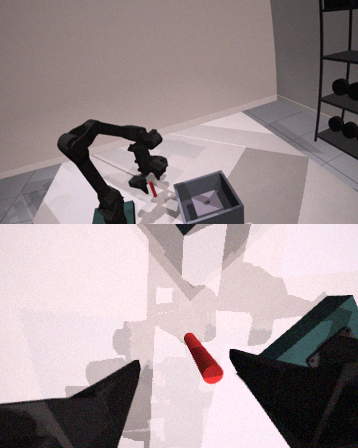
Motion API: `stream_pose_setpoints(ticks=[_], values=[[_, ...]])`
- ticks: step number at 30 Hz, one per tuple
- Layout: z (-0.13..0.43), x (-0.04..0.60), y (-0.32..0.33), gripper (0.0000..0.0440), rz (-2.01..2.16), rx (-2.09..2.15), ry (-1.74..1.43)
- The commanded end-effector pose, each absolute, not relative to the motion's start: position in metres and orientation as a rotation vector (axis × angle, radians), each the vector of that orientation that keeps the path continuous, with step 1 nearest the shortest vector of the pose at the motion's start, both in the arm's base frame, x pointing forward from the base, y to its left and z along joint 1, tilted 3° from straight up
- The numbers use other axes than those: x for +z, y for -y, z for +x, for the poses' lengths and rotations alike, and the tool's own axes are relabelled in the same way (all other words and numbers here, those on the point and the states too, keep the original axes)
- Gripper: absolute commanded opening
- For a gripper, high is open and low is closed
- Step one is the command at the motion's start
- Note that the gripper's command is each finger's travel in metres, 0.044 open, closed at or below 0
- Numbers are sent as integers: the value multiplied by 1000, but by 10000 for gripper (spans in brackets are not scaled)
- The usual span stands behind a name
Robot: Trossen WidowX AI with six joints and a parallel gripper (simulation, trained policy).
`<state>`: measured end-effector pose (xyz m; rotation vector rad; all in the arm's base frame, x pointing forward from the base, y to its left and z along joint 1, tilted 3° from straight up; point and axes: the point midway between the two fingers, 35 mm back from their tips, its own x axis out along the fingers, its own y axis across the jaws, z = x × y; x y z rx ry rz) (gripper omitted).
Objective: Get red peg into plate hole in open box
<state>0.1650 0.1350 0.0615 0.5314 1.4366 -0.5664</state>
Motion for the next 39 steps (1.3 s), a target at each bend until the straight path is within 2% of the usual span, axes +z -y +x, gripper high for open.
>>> stream_pose_setpoints(ticks=[1,3,17,23,39], values=[[167,50,-133,424,526,-578,-1419],[167,44,-131,388,516,-585,-1418],[164,24,-120,27,461,-678,-1440],[176,48,-113,0,434,-667,-1377],[214,127,-86,1,511,-708,-1195]])
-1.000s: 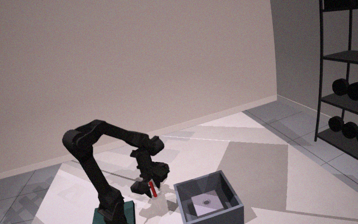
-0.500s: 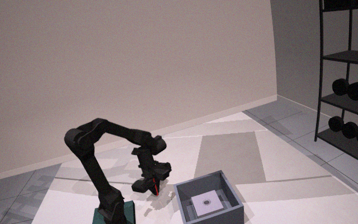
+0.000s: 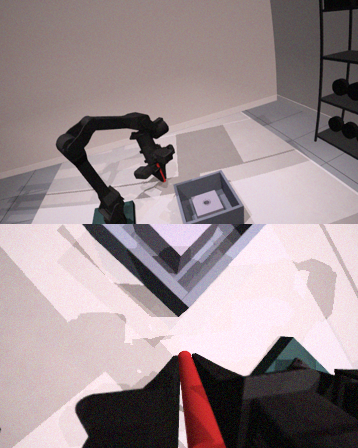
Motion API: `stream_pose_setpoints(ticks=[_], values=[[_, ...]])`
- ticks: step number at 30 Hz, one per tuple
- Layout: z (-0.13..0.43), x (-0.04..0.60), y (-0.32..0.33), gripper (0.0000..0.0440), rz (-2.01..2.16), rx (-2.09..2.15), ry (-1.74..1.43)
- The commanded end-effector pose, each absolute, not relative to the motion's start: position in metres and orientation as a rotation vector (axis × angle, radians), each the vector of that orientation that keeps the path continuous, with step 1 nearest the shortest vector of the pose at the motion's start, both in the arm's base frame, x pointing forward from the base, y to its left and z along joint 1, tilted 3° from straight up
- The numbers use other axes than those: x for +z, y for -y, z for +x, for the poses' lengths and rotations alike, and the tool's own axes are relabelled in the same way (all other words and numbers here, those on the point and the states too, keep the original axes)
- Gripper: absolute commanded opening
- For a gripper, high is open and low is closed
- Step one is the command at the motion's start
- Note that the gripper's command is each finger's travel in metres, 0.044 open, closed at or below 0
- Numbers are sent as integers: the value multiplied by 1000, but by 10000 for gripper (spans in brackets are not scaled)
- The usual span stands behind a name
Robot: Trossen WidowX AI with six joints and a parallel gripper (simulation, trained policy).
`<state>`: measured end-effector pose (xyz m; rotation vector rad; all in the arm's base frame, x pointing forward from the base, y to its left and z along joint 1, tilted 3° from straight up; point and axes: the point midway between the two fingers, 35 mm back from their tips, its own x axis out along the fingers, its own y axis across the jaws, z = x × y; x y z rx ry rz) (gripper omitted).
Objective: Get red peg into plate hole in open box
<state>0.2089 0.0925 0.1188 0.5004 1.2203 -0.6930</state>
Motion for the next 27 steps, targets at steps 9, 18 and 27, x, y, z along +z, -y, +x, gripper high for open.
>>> stream_pose_setpoints(ticks=[9,18,27], values=[[242,147,-57,0,589,-785,-1089],[271,152,-23,0,632,-848,-1014],[296,144,10,0,634,-875,-988]])
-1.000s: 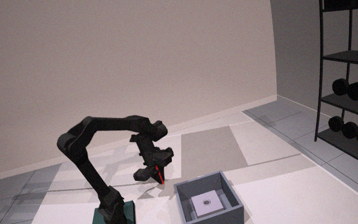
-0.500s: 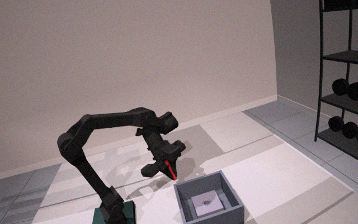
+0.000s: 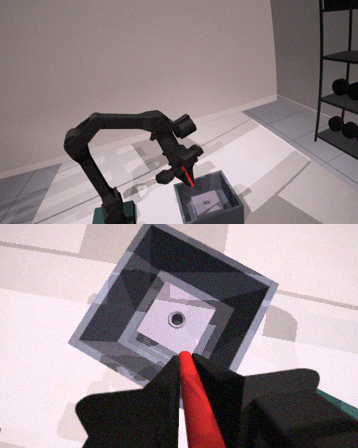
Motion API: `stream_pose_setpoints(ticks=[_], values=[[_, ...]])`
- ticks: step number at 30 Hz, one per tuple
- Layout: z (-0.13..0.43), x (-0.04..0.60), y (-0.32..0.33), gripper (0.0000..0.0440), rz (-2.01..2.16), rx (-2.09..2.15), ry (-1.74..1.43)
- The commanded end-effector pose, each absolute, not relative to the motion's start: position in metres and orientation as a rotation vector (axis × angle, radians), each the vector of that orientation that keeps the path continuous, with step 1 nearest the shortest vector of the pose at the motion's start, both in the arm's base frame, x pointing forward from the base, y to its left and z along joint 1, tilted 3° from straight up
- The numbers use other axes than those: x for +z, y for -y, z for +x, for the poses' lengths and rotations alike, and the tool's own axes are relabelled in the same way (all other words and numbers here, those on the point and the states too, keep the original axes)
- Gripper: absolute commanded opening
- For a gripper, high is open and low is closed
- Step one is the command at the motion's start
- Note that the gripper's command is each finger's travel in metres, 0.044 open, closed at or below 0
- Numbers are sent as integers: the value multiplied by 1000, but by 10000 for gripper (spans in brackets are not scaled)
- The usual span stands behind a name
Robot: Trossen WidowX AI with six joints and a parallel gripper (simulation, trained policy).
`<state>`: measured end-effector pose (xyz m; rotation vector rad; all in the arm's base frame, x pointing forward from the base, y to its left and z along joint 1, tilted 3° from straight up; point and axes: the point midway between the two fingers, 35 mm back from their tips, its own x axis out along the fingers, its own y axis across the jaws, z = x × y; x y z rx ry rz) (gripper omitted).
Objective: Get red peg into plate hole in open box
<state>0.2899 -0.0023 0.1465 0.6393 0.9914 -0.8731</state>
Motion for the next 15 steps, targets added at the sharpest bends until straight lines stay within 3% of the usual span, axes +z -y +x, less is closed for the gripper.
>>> stream_pose_setpoints(ticks=[1,15], values=[[298,143,14,0,632,-875,-989],[320,115,46,0,578,-808,-1066]])
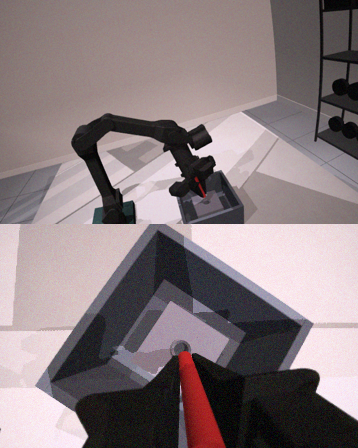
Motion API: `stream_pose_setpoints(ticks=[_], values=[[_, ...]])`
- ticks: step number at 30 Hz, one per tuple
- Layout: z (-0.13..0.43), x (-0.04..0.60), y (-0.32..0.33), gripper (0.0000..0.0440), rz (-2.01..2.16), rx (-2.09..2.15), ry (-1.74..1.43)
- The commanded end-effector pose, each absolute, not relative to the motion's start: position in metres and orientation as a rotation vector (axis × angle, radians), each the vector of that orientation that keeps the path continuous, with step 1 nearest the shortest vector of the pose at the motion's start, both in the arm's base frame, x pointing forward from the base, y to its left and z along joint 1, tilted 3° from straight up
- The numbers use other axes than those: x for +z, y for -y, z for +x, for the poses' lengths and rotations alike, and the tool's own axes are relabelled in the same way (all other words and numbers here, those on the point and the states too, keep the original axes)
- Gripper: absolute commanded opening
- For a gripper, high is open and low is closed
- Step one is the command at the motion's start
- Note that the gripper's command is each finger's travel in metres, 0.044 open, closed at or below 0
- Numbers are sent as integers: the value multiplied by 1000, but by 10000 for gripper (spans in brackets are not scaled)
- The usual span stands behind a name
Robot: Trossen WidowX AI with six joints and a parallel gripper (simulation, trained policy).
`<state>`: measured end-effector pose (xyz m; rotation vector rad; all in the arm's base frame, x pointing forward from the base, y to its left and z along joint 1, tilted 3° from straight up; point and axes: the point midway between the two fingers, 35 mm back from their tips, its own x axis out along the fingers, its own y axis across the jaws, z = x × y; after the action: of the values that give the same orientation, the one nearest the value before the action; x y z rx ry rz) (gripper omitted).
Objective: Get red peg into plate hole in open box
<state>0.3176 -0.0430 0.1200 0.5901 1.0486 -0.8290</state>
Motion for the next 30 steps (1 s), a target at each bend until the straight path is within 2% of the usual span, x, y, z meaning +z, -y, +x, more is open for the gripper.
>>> stream_pose_setpoints(ticks=[1,7,9,12,16,21,25,30], values=[[321,113,47,0,574,-801,-1073],[324,99,51,0,545,-749,-1121],[325,95,51,13,536,-733,-1140],[325,89,52,69,530,-717,-1165],[326,87,55,168,544,-712,-1188],[335,97,59,179,522,-677,-1196],[344,103,61,259,526,-667,-1208],[357,112,59,390,544,-638,-1220]])
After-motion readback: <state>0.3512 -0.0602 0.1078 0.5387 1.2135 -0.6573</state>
